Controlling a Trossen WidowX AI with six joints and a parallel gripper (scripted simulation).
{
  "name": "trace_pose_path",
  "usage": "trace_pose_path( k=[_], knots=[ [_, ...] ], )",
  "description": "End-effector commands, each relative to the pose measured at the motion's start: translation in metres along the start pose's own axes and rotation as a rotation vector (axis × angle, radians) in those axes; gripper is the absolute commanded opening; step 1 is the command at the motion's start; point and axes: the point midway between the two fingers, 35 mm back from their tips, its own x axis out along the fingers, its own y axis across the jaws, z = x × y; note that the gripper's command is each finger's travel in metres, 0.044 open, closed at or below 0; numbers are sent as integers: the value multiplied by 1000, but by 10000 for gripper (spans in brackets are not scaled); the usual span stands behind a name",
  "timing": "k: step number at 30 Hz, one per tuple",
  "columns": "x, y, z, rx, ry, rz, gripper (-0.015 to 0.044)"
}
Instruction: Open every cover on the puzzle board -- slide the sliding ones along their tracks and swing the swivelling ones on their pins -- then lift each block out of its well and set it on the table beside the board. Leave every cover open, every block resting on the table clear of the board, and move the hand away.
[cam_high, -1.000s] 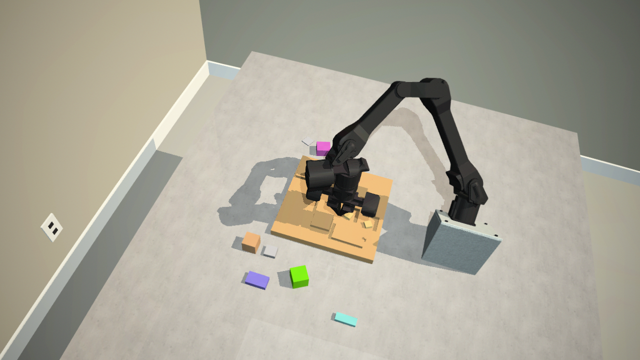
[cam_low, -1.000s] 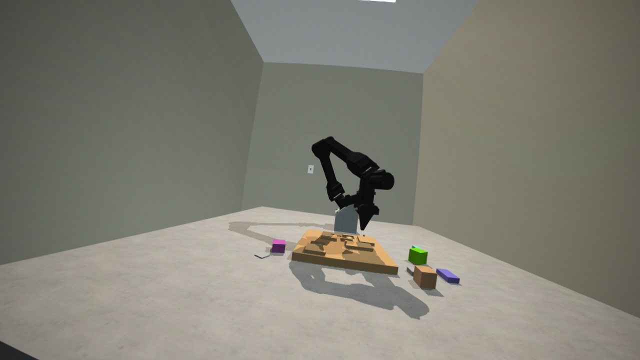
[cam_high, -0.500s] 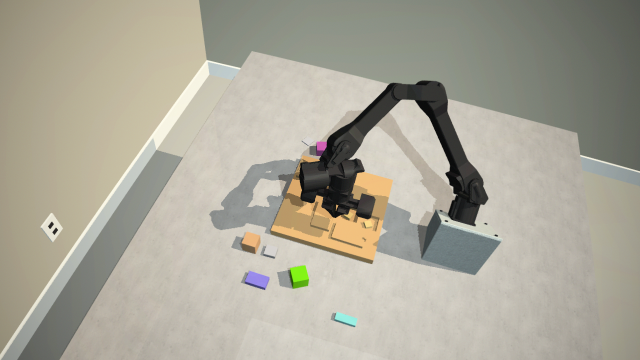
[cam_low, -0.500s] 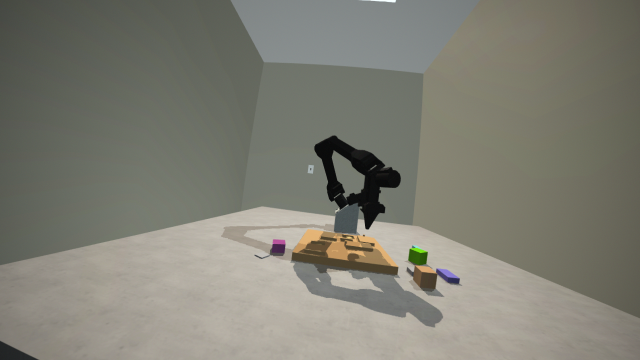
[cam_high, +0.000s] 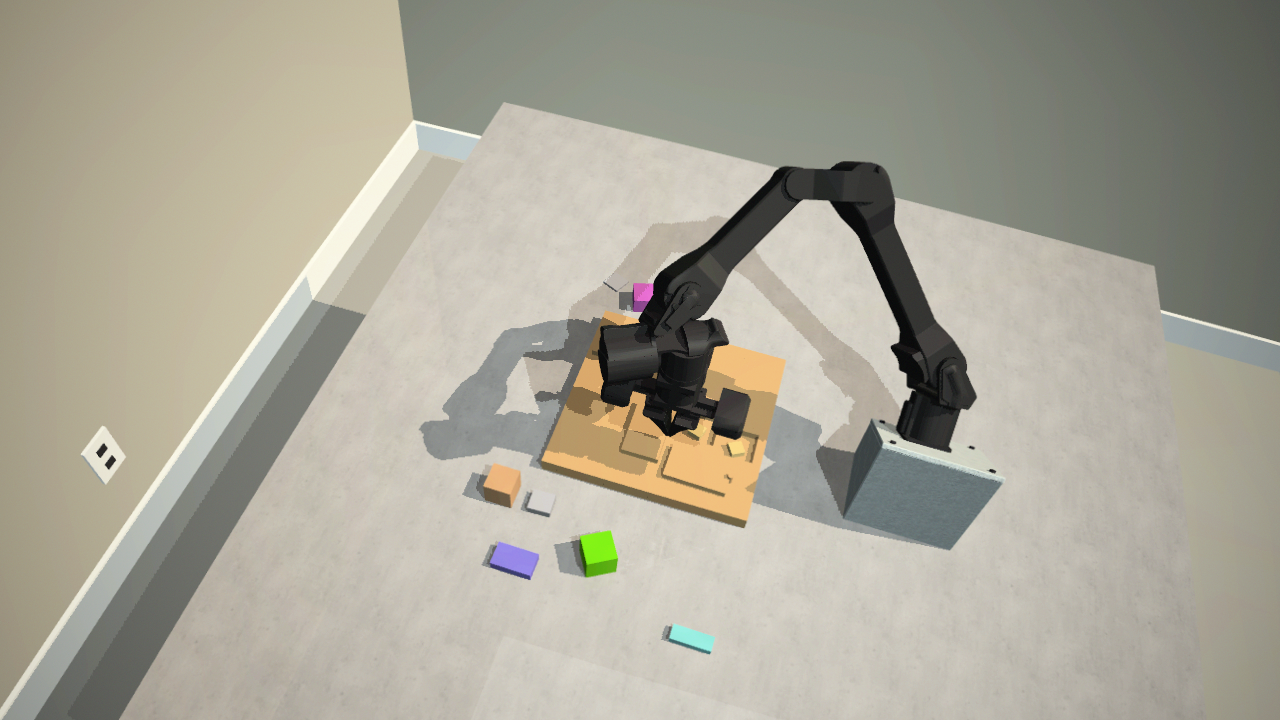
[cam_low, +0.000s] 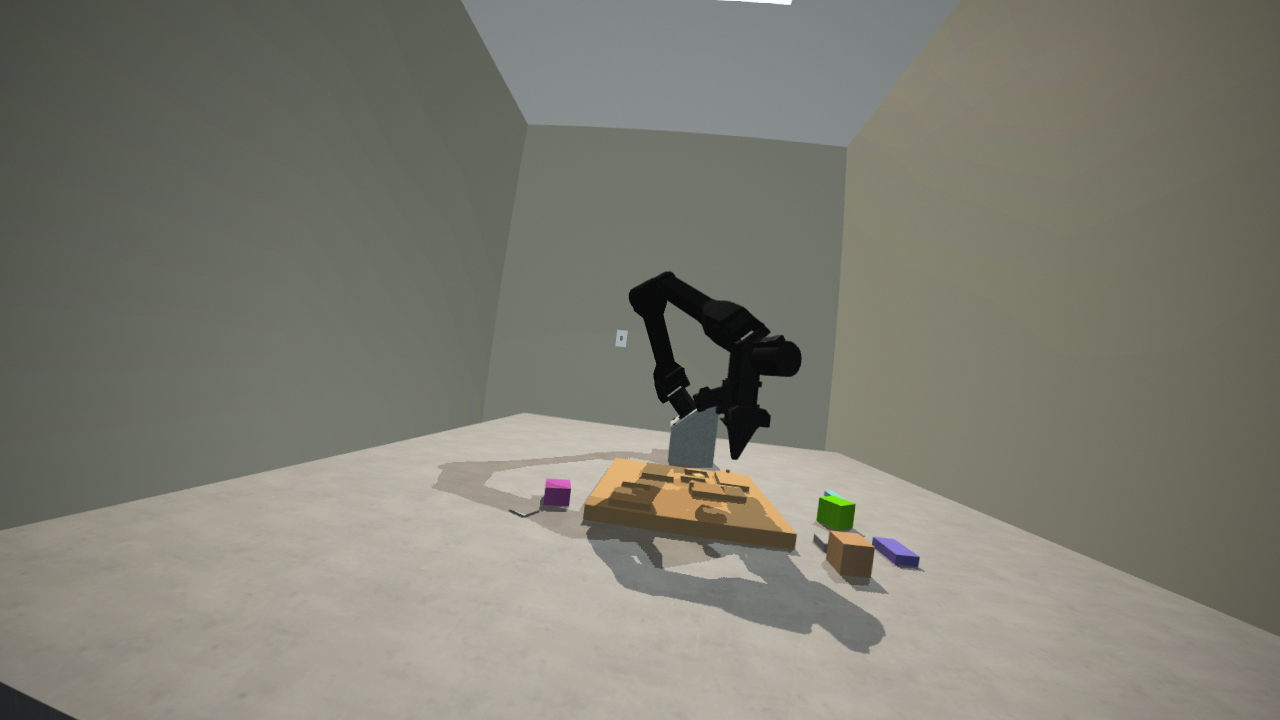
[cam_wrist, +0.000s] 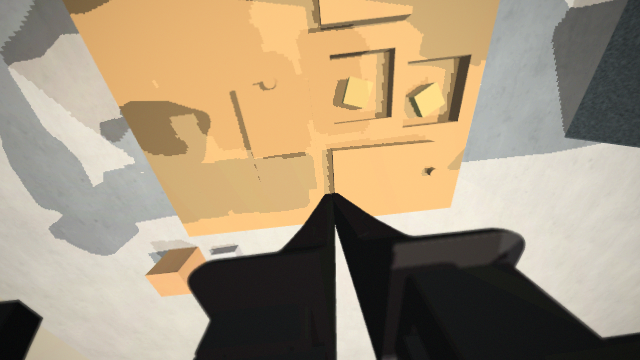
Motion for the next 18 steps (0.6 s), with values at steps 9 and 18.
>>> trace_pose_path(
  k=[9,18],
  knots=[
    [12,0,-1,-1,2,-3,0],
    [21,0,-1,-1,2,-3,0]
  ],
)
